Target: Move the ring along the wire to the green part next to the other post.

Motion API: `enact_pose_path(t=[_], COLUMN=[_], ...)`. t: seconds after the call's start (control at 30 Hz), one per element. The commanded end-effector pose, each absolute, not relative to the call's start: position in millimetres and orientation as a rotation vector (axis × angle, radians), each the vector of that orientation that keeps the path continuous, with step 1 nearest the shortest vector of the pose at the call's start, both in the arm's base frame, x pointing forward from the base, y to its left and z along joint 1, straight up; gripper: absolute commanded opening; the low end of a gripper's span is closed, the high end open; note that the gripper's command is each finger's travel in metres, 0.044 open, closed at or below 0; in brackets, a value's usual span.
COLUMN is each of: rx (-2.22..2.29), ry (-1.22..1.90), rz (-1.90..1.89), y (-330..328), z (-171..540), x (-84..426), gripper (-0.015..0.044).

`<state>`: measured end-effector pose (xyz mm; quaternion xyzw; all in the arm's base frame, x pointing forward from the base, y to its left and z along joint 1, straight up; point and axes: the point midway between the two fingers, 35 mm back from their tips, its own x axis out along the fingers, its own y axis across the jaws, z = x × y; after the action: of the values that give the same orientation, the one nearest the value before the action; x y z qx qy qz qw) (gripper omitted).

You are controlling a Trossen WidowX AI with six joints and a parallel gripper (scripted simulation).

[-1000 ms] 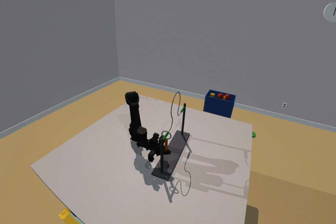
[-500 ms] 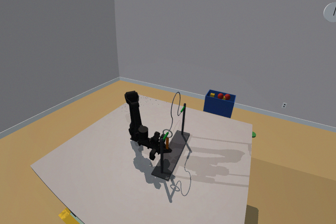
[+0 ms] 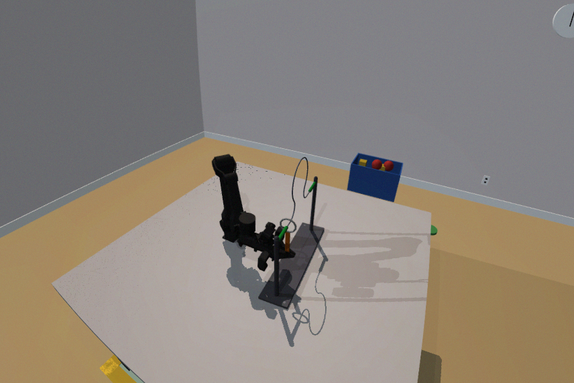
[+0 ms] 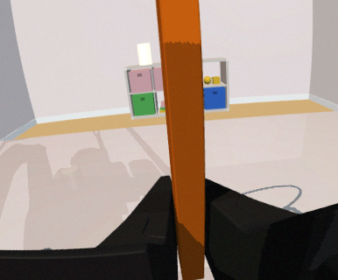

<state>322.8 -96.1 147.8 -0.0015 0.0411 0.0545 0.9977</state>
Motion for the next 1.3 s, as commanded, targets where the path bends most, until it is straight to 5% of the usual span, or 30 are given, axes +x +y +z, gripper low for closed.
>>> enact_pose_path(t=[0.0, 1.27], rx=[0.009, 0.514], ry=[0.080, 0.160], rz=[0.105, 0.155], y=[-91.4, -0.1], z=[149.0, 172.3], x=[322.0, 306.8], gripper=[-0.0150, -0.0150])
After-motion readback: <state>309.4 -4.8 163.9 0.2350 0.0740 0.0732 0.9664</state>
